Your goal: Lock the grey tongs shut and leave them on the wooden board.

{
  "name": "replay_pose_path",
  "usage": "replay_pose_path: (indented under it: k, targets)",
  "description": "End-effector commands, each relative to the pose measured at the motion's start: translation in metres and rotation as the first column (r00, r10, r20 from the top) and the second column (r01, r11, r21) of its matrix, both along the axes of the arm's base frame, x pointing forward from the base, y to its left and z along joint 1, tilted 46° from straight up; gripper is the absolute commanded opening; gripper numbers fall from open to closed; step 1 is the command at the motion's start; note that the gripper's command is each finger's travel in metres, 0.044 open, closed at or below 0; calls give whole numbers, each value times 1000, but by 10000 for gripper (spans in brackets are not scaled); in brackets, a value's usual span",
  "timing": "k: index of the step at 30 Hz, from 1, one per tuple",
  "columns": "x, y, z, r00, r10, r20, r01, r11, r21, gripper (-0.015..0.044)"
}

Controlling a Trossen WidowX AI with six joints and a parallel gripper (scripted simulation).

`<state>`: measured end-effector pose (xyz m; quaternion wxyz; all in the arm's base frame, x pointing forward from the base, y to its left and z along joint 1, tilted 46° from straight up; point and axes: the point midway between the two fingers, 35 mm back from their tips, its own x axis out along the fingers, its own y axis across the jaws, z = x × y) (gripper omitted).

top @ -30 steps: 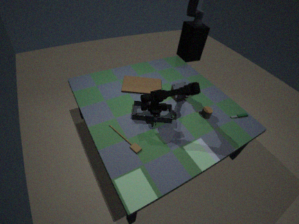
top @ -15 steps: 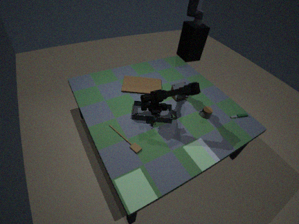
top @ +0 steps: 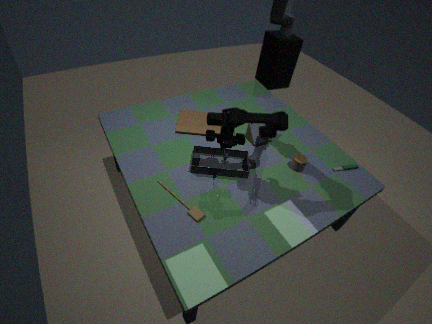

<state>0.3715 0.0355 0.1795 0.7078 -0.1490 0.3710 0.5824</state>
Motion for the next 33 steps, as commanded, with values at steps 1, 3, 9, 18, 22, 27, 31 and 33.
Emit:
replay_pose_path:
  k: [1,3,9,18,22,27,31,33]
  targets:
    - [-4,-11,14,1000,-4,1,4,1000,-6,-150]
    - [-4,-11,14,1000,-4,1,4,1000,-6,-150]
    - [-4,-11,14,1000,-4,1,4,1000,-6,-150]
    - [1,-40,-17,995,76,64,-75,997,-23,-150]
    - [2,-59,-34,984,137,110,-133,990,-39,-150]
    - [1,-83,-56,963,213,165,-207,977,-57,-150]
    - [-2,-101,-74,939,274,208,-265,962,-71,-150]
    - [-5,-110,-83,925,304,229,-294,953,-77,-150]
